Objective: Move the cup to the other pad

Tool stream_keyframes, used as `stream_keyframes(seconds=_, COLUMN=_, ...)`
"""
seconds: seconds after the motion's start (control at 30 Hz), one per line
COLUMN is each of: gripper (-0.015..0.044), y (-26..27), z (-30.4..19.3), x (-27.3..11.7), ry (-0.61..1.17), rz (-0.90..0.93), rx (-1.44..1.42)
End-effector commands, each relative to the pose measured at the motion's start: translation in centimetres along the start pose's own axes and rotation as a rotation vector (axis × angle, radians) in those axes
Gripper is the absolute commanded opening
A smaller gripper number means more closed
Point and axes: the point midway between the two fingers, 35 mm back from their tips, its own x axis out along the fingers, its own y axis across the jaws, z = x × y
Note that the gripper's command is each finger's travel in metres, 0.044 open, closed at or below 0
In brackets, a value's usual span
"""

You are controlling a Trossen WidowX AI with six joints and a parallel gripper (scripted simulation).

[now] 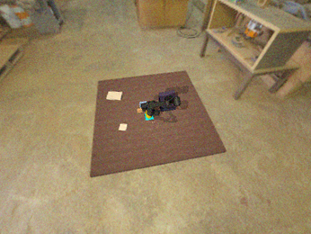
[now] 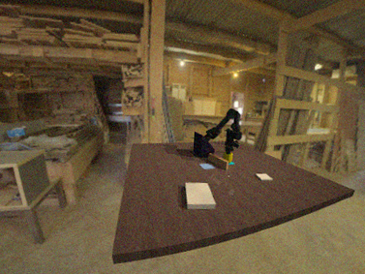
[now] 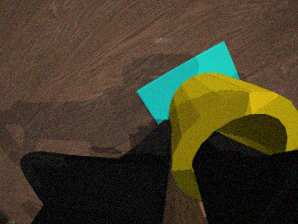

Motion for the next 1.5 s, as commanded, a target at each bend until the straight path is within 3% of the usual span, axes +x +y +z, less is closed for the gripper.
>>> stream_keyframes(seconds=0.0, gripper=0.0000, y=0.0, z=0.0, x=0.0, ry=0.000, rz=0.000, rx=-0.001)
stream_keyframes(seconds=0.13, gripper=0.0000, y=0.0, z=0.0, x=0.0, ry=0.000, rz=0.000, rx=-0.001)
stream_keyframes(seconds=0.33, gripper=0.0146, y=0.0, z=0.0, x=0.0, ry=0.000, rz=0.000, rx=-0.001)
stream_keyframes(seconds=1.47, gripper=0.0146, y=-0.2, z=-0.2, x=-3.0, ry=0.006, rz=0.001, rx=0.005)
